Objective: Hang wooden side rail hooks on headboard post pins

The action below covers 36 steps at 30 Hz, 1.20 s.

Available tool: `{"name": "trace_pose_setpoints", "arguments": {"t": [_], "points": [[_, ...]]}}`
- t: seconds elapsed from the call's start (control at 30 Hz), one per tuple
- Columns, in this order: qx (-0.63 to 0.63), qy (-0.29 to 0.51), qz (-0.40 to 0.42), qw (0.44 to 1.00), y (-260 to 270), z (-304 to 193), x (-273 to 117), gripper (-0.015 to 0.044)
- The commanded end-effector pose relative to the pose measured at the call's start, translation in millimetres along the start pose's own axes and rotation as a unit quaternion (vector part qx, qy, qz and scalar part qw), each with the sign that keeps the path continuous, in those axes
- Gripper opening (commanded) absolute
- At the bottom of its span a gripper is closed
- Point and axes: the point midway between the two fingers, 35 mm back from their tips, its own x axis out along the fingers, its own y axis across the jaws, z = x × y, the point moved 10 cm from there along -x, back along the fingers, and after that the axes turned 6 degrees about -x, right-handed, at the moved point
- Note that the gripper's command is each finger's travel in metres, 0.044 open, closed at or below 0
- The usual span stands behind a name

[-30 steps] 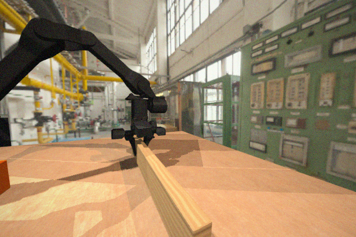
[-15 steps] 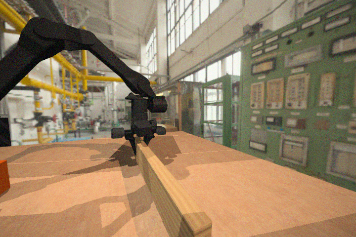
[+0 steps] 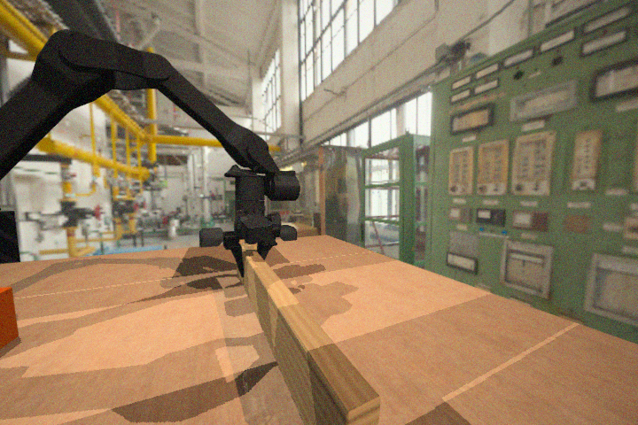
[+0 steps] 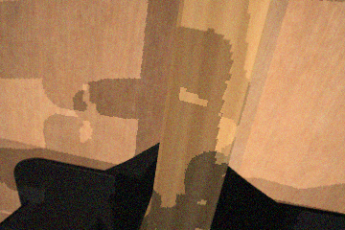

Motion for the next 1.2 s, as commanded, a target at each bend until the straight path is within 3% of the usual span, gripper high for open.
{"name": "trace_pose_setpoints", "arguments": {"t": [0.0, 1.17], "points": [[0.0, -0.001, 0.012, 1.0, 1.8, -0.2, -9.7, 0.0], [0.0, -0.001, 0.012, 1.0, 4.3, -2.0, -10.2, 0.0]]}}
